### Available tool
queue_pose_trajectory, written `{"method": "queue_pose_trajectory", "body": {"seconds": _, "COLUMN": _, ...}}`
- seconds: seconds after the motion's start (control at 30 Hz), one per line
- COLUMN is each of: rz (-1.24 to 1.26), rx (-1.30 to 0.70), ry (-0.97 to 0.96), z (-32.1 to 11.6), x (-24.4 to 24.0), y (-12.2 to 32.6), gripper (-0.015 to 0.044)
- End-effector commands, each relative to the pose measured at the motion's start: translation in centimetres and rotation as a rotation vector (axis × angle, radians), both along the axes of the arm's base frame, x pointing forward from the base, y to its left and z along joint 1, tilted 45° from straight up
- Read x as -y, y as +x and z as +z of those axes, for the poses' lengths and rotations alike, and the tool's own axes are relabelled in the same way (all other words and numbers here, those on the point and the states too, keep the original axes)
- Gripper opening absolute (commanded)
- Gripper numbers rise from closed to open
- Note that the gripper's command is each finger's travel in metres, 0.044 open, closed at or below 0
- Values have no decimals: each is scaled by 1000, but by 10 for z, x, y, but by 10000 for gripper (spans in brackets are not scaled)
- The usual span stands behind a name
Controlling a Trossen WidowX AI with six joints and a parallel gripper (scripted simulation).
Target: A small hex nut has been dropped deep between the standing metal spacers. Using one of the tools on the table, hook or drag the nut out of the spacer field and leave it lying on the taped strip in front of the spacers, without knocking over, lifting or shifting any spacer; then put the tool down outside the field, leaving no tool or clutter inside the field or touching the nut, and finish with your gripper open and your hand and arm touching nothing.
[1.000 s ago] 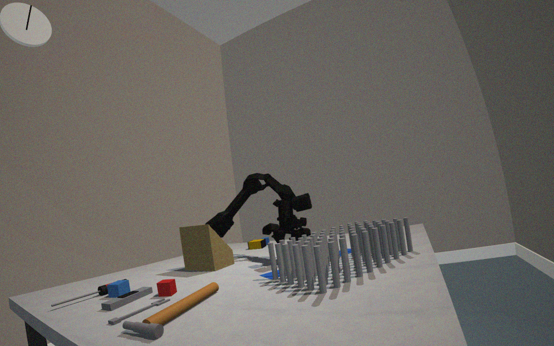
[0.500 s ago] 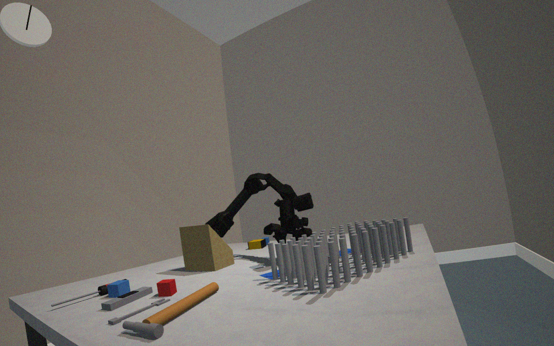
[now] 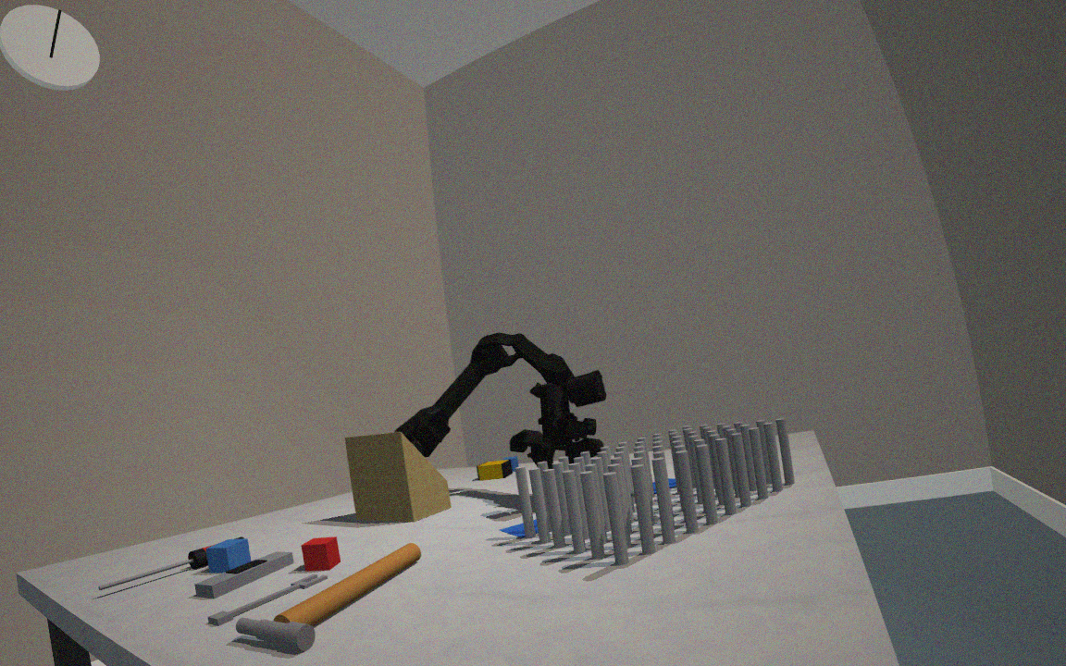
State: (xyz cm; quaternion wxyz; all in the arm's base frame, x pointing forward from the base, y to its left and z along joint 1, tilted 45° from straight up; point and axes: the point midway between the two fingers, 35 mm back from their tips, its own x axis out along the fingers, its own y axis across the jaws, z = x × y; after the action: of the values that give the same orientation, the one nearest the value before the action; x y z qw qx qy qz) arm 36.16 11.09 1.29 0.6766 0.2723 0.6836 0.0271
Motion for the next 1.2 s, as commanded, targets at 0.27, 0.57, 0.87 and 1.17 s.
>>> {"method": "queue_pose_trajectory", "body": {"seconds": 0.27, "rz": 3, "rx": 6, "ry": 0, "z": -2, "x": 2, "y": 8, "gripper": 0}}
{"method": "queue_pose_trajectory", "body": {"seconds": 0.57, "rz": 3, "rx": 6, "ry": 0, "z": -4, "x": 3, "y": 14, "gripper": 0}}
{"method": "queue_pose_trajectory", "body": {"seconds": 0.87, "rz": 3, "rx": 7, "ry": 0, "z": -6, "x": 5, "y": 19, "gripper": 0}}
{"method": "queue_pose_trajectory", "body": {"seconds": 1.17, "rz": 3, "rx": 7, "ry": 0, "z": -8, "x": 6, "y": 24, "gripper": 0}}
